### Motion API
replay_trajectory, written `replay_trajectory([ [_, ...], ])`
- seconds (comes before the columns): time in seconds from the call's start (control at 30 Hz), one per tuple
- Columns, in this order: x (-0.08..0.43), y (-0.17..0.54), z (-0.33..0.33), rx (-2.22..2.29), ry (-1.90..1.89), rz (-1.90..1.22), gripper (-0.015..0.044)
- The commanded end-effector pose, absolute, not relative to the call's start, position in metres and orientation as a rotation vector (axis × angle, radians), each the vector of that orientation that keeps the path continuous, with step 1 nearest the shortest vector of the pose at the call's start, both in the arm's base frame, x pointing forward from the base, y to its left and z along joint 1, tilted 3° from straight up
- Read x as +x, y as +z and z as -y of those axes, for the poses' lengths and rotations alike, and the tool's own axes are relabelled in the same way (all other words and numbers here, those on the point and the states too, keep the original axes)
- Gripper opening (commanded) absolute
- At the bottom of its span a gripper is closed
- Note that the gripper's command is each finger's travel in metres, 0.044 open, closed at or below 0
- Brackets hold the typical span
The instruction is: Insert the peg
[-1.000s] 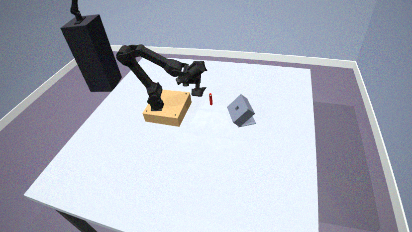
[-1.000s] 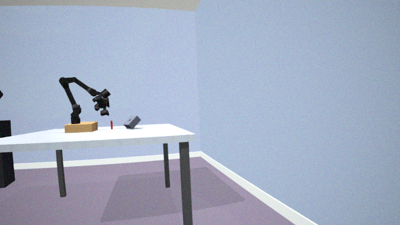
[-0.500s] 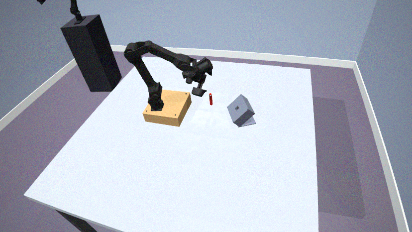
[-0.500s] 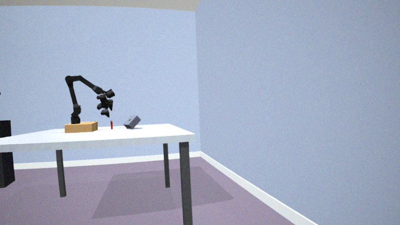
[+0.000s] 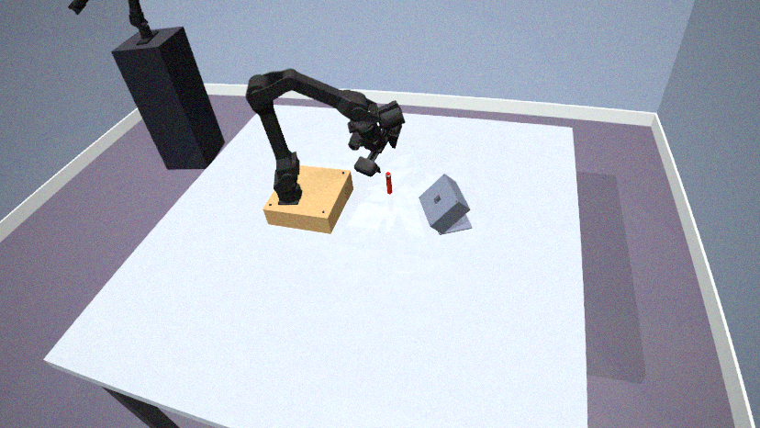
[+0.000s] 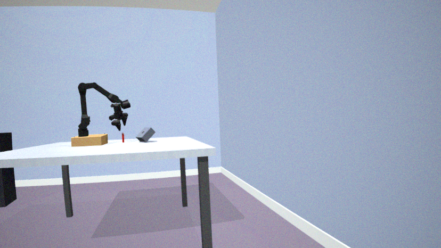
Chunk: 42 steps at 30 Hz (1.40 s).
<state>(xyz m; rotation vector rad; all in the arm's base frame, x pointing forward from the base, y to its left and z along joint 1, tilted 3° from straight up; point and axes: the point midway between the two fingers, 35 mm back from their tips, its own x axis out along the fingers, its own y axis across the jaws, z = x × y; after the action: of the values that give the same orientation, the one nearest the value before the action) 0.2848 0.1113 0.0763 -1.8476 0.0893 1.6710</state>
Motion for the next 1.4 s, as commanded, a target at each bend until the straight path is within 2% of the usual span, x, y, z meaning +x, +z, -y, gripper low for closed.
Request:
replay_trajectory([
  [0.0, 0.288, 0.073, -0.111, -1.85, 1.709, -0.176, 0.044],
  [0.67, 0.294, 0.063, -0.109, -1.921, 1.888, -0.584, 0.044],
  [1.37, 0.296, 0.039, -0.109, -1.925, 1.892, -0.597, 0.044],
])
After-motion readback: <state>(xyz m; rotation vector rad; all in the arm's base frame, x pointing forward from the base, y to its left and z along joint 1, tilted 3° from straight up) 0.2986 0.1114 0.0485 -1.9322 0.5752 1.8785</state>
